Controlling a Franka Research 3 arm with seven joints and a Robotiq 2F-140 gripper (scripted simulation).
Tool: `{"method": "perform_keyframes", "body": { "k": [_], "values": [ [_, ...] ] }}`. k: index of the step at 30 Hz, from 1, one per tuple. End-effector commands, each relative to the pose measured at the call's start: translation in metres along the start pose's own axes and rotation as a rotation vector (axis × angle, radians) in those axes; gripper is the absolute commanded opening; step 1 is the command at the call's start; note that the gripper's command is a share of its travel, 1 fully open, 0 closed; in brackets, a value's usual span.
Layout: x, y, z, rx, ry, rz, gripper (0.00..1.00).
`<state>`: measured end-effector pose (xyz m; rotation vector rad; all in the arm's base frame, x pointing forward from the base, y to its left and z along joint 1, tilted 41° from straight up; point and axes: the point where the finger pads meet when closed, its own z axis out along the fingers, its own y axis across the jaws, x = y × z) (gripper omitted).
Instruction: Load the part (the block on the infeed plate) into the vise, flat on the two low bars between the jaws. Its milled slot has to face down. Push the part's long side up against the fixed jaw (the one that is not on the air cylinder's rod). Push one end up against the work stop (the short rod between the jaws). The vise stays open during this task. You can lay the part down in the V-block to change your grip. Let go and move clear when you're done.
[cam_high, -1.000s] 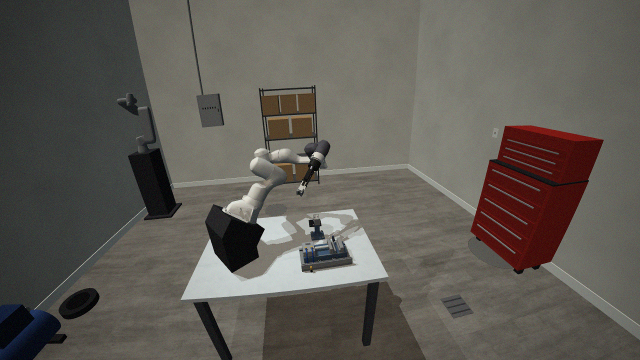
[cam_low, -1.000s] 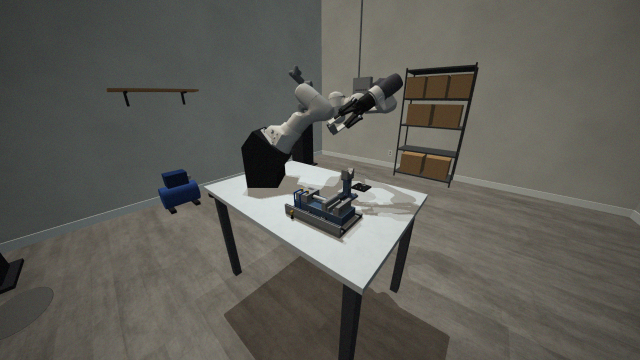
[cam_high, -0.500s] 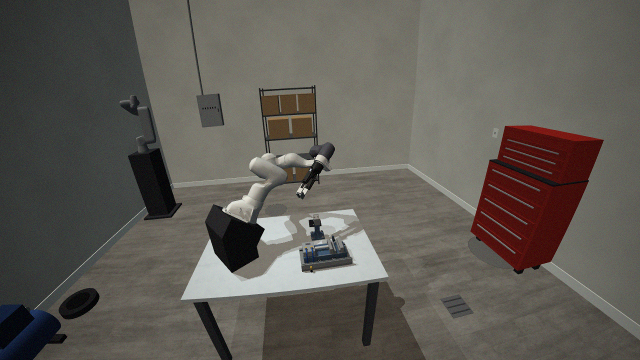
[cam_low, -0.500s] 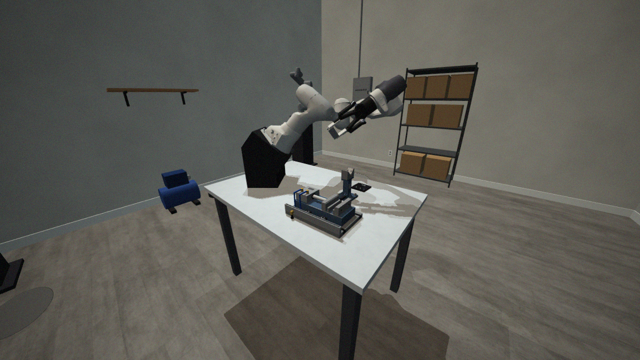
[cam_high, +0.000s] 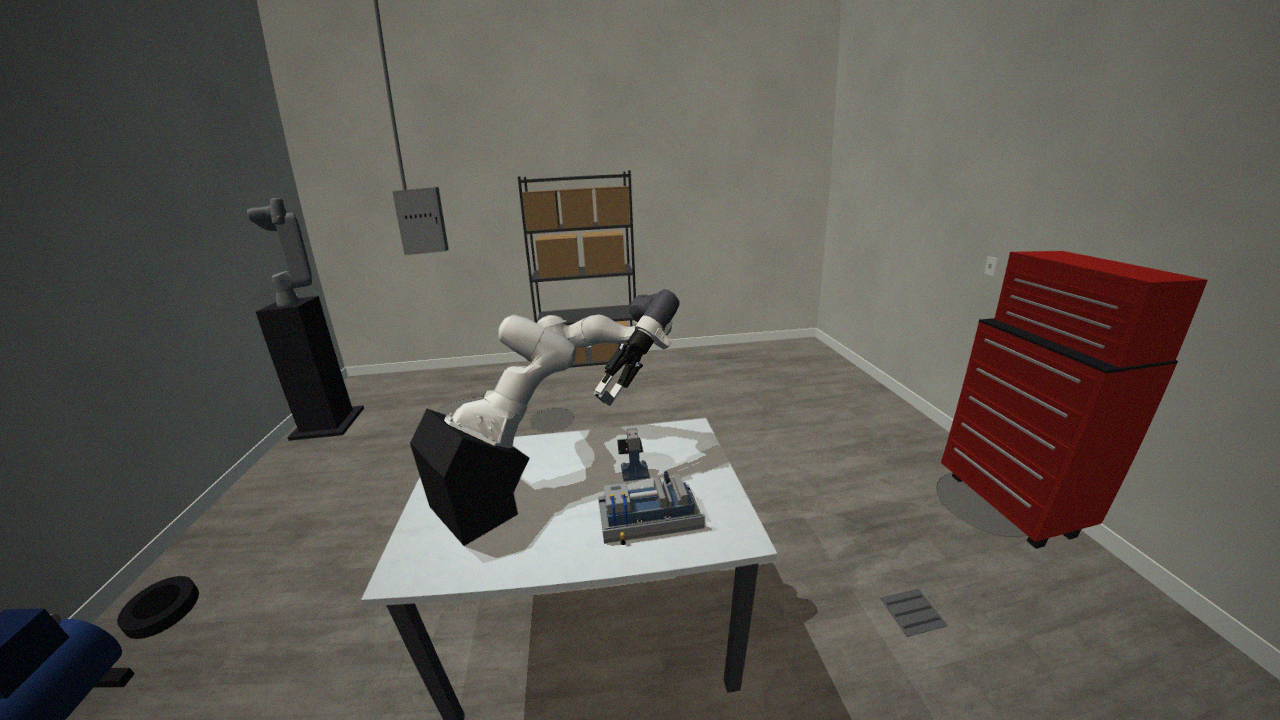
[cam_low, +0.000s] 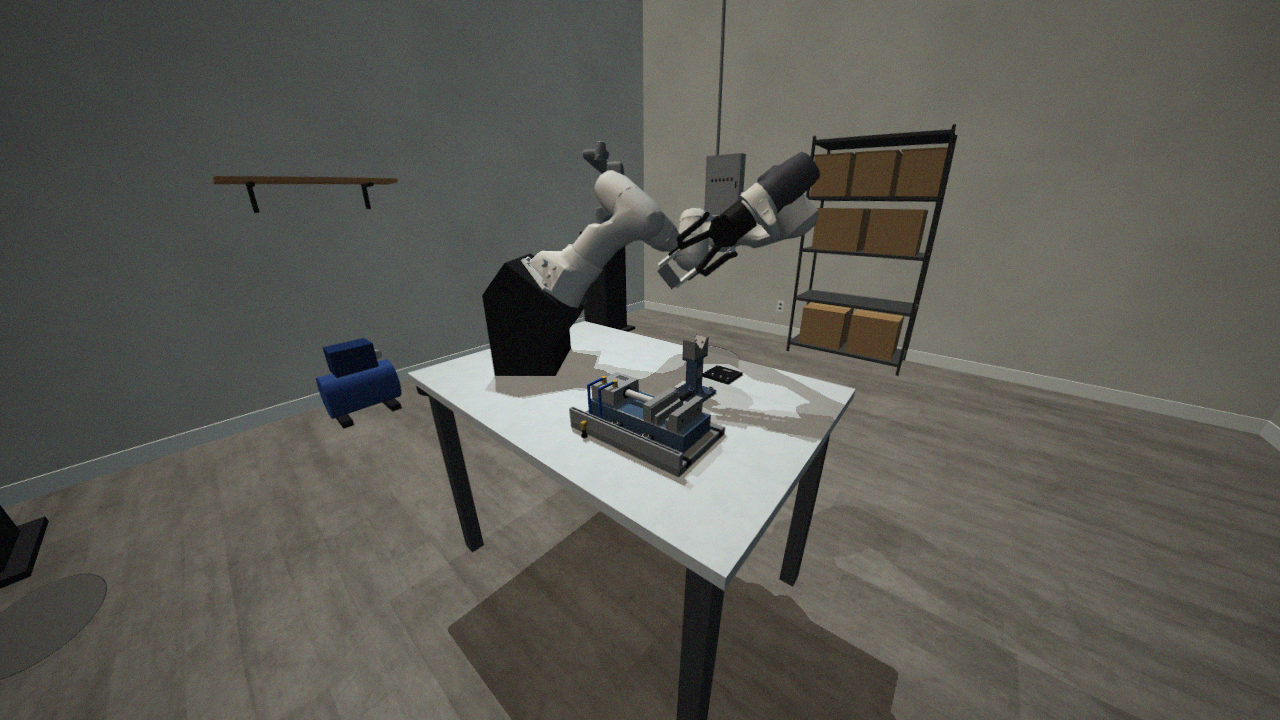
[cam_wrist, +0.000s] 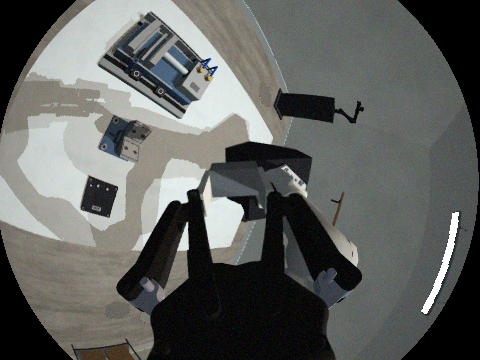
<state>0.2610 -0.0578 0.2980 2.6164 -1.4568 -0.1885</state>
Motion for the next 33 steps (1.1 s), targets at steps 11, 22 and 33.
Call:
{"method": "perform_keyframes", "body": {
  "k": [11, 22, 33],
  "values": [
    [0.01, -0.025, 0.011, 0.066, -0.104, 0.323, 0.0],
    [0.031, -0.042, 0.019, 0.117, -0.186, 0.54, 0.0],
    [0.055, -0.055, 0.026, 0.164, -0.265, 0.738, 0.0]
  ]
}}
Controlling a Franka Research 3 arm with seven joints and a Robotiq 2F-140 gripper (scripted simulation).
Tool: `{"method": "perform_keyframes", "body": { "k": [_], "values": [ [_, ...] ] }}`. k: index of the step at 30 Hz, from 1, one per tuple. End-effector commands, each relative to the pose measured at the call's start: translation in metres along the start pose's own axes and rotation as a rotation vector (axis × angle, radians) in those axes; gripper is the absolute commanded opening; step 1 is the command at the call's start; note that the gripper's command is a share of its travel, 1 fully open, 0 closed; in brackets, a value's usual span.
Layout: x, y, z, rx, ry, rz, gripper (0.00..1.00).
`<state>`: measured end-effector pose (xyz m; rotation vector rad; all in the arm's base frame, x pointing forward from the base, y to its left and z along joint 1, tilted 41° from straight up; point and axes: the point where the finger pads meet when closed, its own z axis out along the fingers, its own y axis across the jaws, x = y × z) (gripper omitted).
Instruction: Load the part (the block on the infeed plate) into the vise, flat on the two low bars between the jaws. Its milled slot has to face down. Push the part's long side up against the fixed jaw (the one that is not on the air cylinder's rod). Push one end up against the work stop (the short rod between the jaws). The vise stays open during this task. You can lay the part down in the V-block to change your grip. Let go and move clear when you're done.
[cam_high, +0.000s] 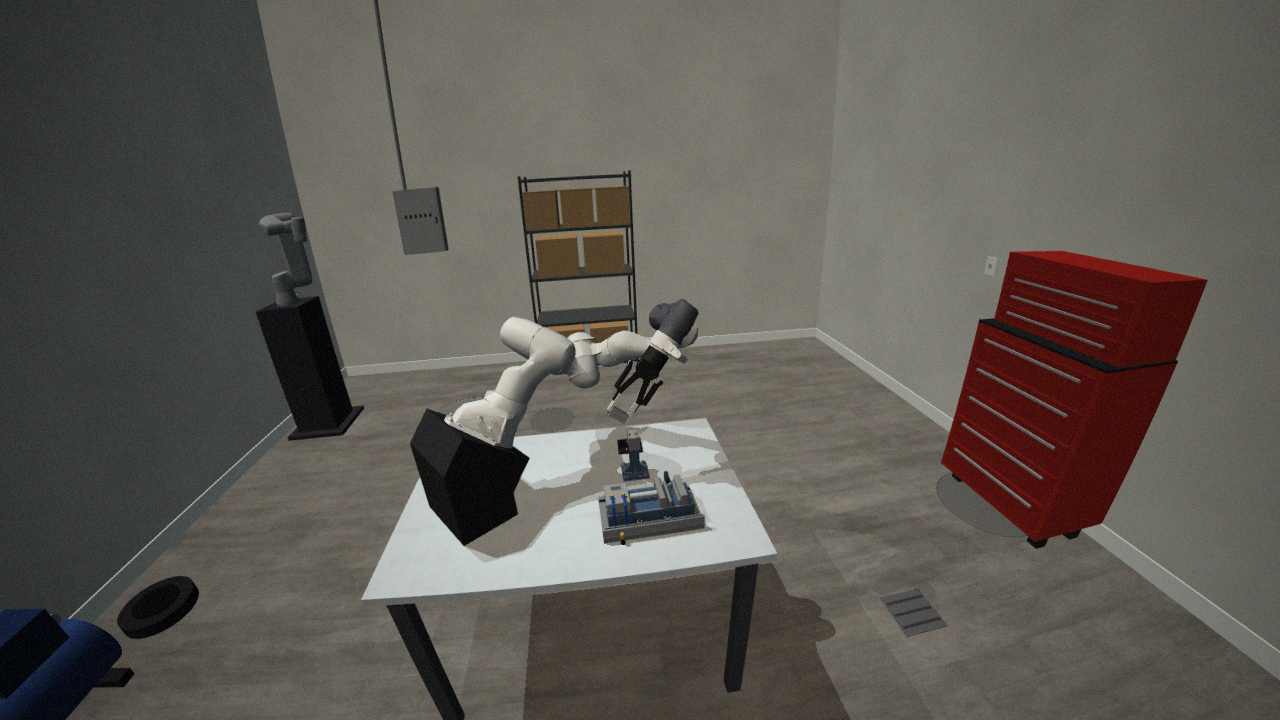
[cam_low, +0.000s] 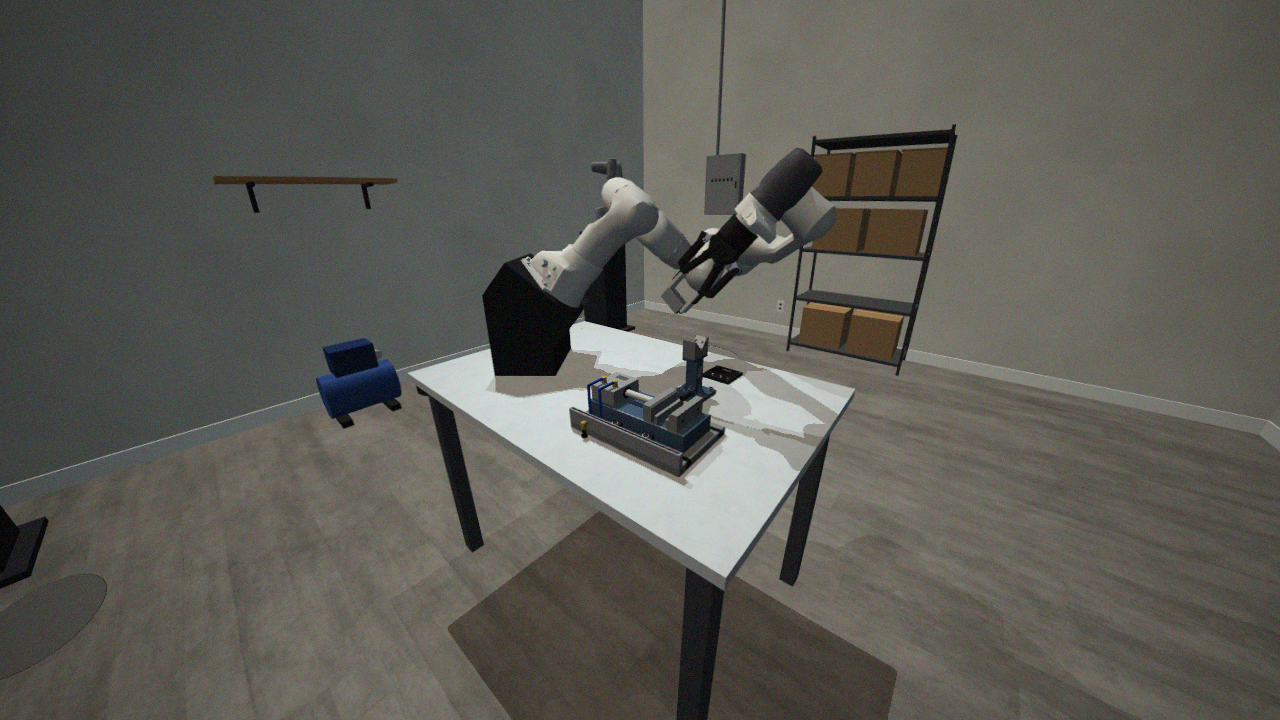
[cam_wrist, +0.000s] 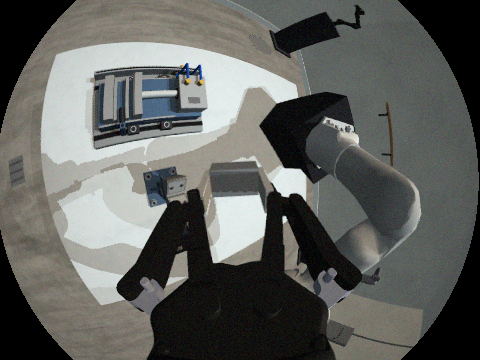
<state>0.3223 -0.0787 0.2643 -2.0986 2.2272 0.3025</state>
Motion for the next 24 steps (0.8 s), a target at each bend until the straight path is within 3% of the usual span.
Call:
{"method": "perform_keyframes", "body": {
  "k": [1, 24],
  "values": [
    [-0.001, -0.009, 0.003, 0.02, -0.038, 0.156, 0.0],
    [0.04, -0.053, 0.009, 0.111, -0.202, 0.543, 0.0]
  ]
}}
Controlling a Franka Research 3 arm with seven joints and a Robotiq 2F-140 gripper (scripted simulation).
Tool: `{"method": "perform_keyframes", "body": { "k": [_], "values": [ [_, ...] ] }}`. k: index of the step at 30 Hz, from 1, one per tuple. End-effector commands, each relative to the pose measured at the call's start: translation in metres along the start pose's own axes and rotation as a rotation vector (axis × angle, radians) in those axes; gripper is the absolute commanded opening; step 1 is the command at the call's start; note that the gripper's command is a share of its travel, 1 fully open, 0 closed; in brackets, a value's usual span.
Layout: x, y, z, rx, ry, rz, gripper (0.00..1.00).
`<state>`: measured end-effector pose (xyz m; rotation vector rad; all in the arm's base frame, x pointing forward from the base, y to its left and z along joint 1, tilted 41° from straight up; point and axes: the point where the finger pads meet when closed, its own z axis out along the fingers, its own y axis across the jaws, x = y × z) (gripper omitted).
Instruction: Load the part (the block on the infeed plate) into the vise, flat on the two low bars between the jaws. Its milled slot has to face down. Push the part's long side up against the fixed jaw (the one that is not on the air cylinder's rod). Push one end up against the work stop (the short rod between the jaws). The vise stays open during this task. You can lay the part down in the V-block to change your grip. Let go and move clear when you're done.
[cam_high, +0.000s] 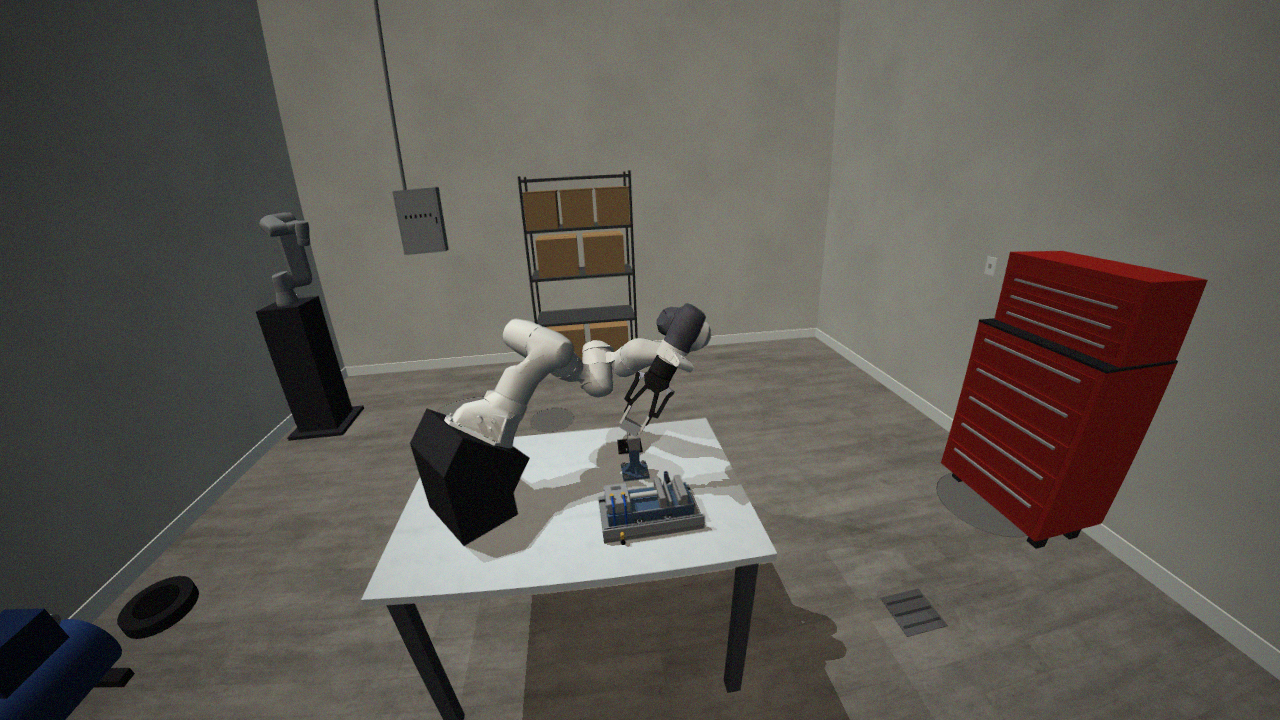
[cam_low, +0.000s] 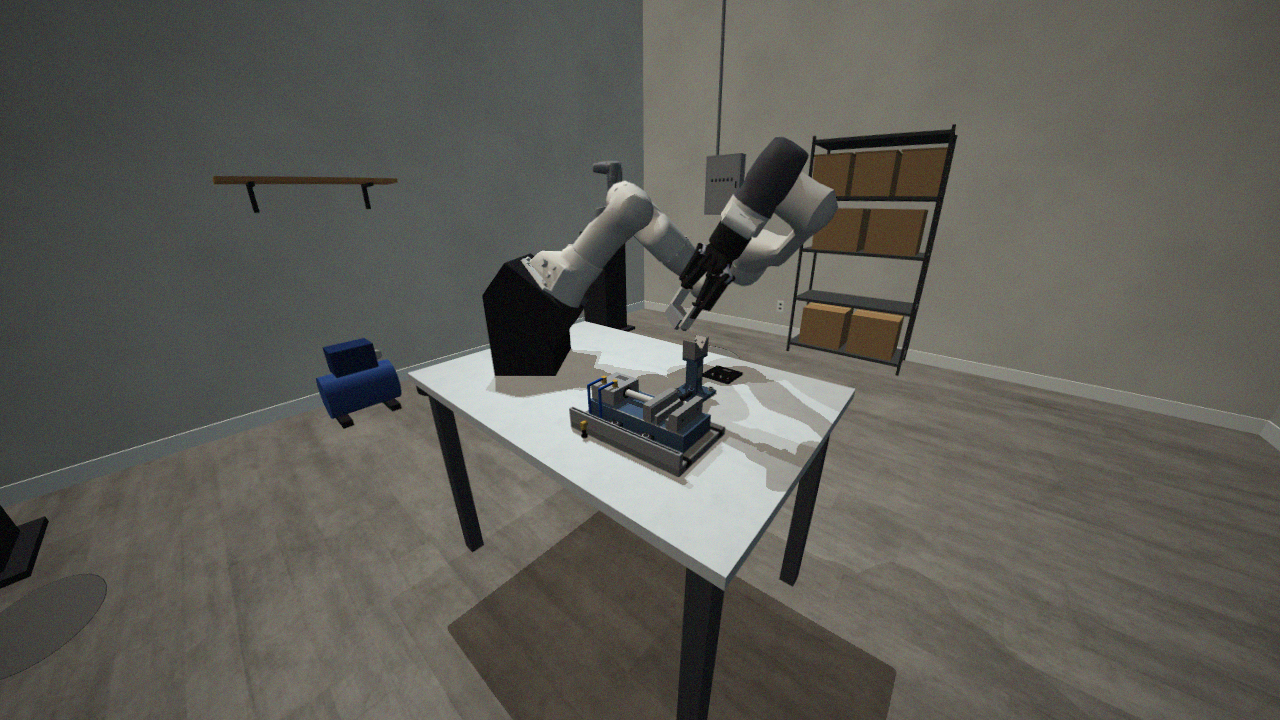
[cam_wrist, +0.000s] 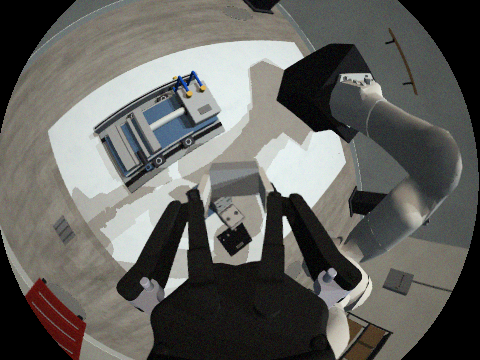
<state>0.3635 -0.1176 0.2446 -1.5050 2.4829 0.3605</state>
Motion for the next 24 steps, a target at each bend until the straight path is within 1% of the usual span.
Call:
{"method": "perform_keyframes", "body": {
  "k": [1, 5, 16, 24],
  "values": [
    [0.0, -0.011, 0.001, 0.02, -0.039, 0.165, 0.0],
    [0.002, -0.015, 0.001, 0.025, -0.049, 0.188, 0.0],
    [0.022, -0.045, -0.001, 0.074, -0.147, 0.4, 0.0],
    [0.033, -0.059, -0.004, 0.097, -0.194, 0.498, 0.0]
  ]
}}
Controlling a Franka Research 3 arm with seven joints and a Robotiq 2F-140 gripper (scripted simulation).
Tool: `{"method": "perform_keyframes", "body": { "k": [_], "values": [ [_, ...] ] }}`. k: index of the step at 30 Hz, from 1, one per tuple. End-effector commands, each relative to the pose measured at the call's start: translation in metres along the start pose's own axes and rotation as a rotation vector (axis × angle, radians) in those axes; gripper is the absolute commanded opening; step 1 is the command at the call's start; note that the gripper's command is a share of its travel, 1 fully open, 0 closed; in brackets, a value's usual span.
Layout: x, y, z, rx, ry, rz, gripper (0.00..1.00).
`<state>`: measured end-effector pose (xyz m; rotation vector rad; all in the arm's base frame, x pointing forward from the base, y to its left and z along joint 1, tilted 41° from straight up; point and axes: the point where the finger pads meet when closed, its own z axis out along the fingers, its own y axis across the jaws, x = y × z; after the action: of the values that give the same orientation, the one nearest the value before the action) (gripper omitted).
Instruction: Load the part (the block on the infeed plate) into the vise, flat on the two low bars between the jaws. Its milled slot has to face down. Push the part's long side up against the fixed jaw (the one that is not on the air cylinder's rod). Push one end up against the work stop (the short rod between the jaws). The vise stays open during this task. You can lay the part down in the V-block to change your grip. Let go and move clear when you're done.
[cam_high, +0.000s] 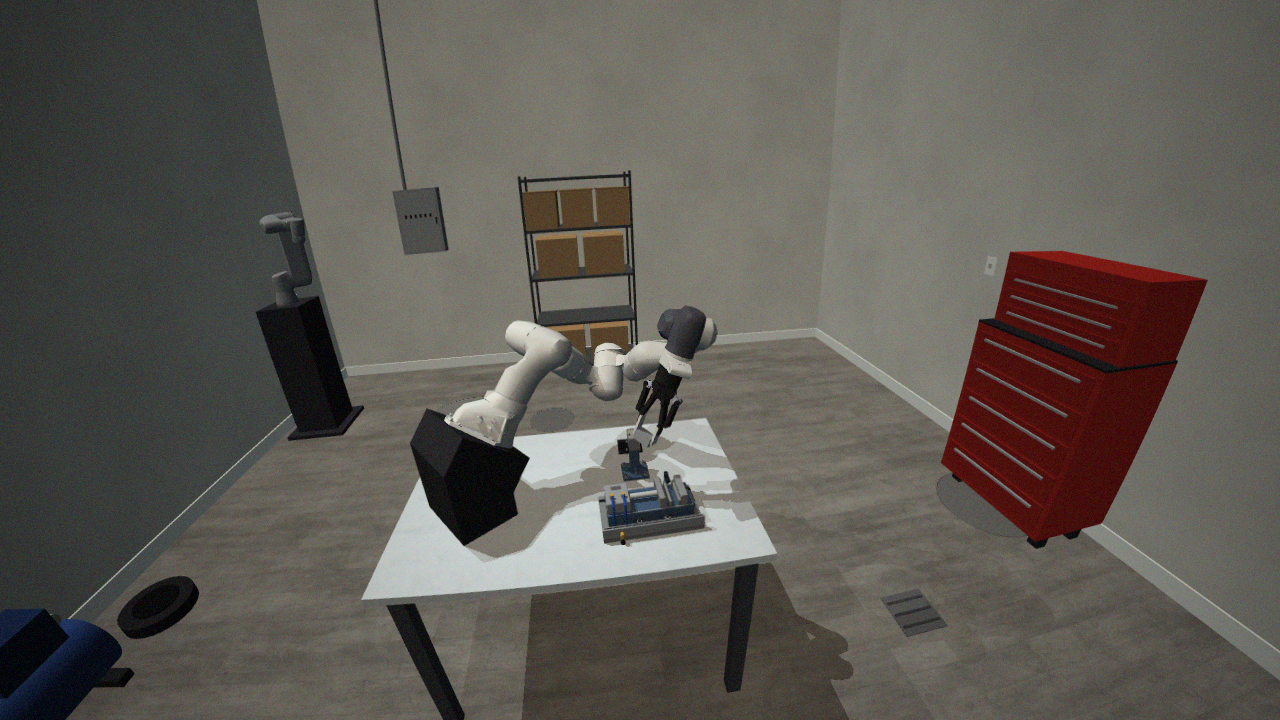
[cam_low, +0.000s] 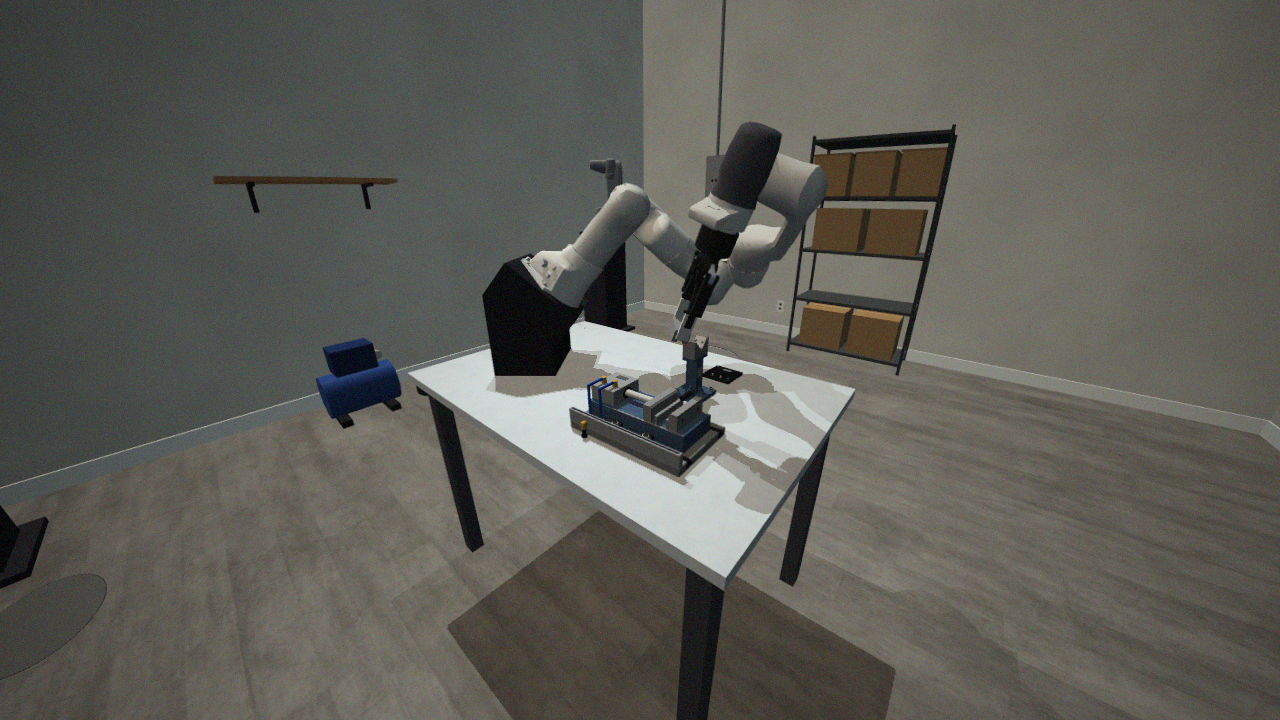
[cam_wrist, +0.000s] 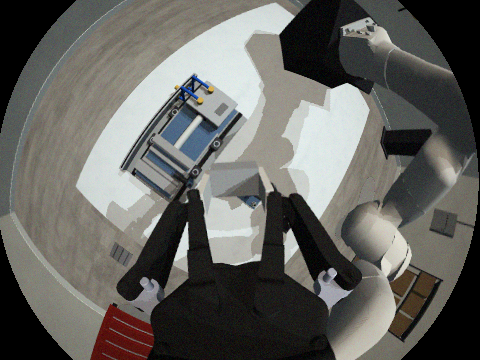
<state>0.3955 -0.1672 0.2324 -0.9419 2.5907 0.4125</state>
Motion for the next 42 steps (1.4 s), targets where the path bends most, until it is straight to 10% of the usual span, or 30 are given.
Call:
{"method": "perform_keyframes", "body": {
  "k": [1, 42],
  "values": [
    [0.001, -0.011, -0.001, 0.021, -0.032, 0.151, 0.0],
    [0.044, -0.096, -0.028, 0.123, -0.288, 0.63, 0.0]
  ]
}}
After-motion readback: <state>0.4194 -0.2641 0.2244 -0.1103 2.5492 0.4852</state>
